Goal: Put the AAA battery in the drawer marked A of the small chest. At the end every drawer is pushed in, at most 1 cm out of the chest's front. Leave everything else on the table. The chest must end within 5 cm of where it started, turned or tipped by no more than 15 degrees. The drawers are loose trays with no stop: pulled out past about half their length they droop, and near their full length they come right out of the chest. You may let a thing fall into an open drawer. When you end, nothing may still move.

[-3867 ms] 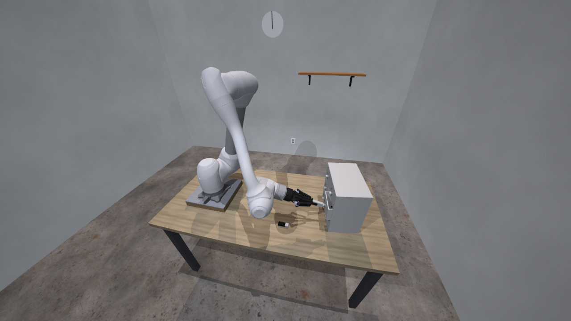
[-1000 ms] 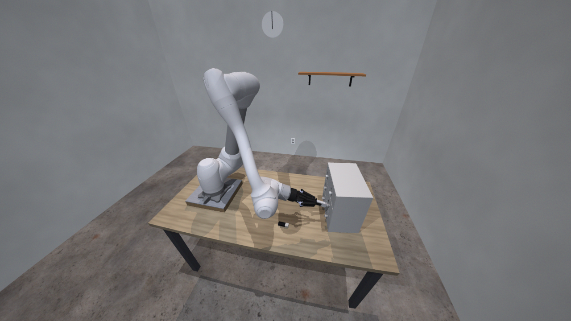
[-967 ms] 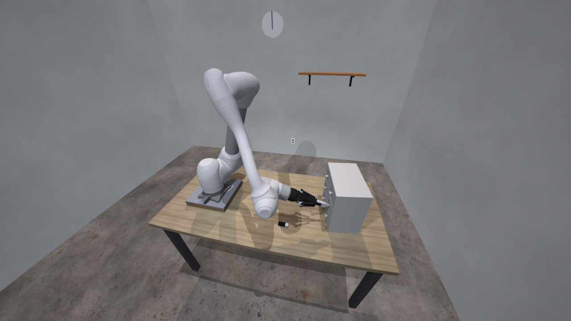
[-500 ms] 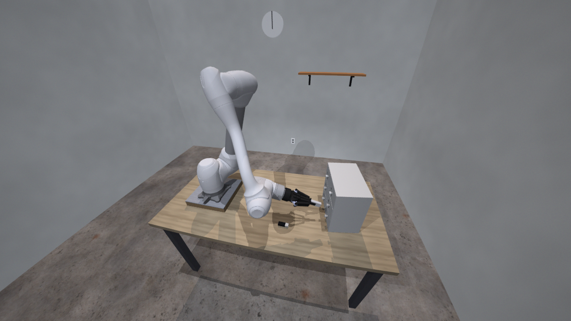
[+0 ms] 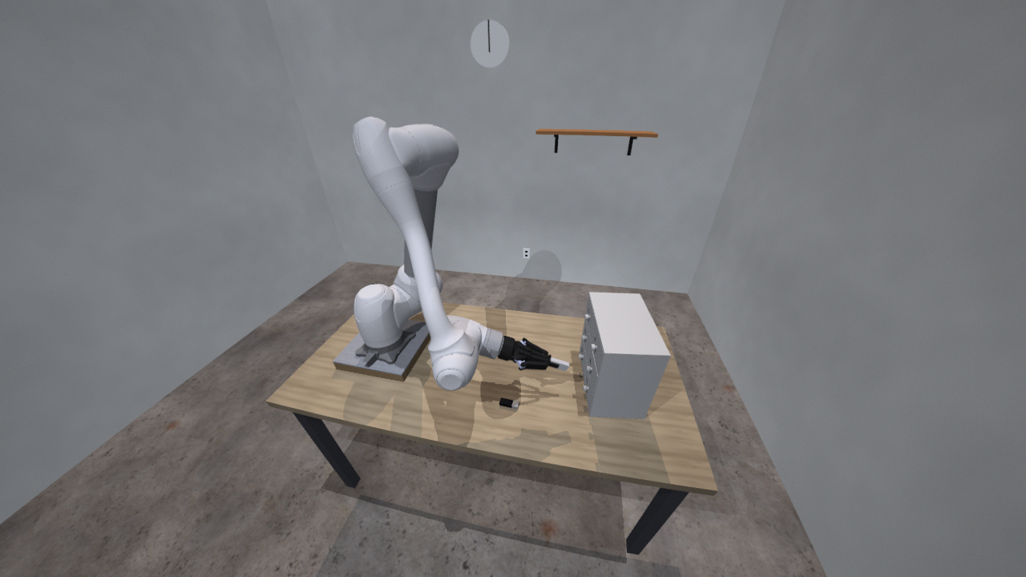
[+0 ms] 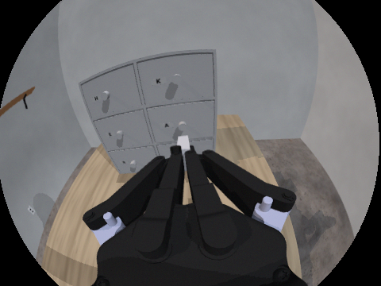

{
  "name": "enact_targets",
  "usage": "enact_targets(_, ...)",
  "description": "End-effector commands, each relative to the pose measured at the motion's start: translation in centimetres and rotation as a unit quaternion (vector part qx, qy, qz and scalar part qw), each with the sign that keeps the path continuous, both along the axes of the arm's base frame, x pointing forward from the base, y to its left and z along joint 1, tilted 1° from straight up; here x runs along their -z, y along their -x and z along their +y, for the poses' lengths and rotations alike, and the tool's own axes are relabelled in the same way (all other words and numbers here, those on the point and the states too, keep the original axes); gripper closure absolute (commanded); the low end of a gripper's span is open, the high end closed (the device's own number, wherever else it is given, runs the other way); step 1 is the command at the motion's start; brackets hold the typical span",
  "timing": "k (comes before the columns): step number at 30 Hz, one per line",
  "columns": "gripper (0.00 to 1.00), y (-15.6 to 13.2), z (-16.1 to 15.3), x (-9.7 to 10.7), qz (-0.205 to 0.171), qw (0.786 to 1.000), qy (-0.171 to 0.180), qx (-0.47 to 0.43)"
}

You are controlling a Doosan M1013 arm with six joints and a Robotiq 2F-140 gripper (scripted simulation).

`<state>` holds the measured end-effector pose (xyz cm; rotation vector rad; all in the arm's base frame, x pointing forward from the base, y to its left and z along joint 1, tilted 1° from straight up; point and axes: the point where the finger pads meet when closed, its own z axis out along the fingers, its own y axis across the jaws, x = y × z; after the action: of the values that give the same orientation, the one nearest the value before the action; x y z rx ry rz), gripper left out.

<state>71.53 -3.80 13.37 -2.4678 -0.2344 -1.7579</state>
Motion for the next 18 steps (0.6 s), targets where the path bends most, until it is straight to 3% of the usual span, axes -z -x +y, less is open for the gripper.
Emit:
enact_targets(1,1.0,1.5,-0.3,-0.6,0.0,1.0,0.0,0.0)
enact_targets(7,1.0,3.7,-0.7,-1.4,0.0,1.0,0.0,0.0)
enact_targets(18,1.0,3.9,-0.7,-1.6,0.004,1.0,0.0,0.0)
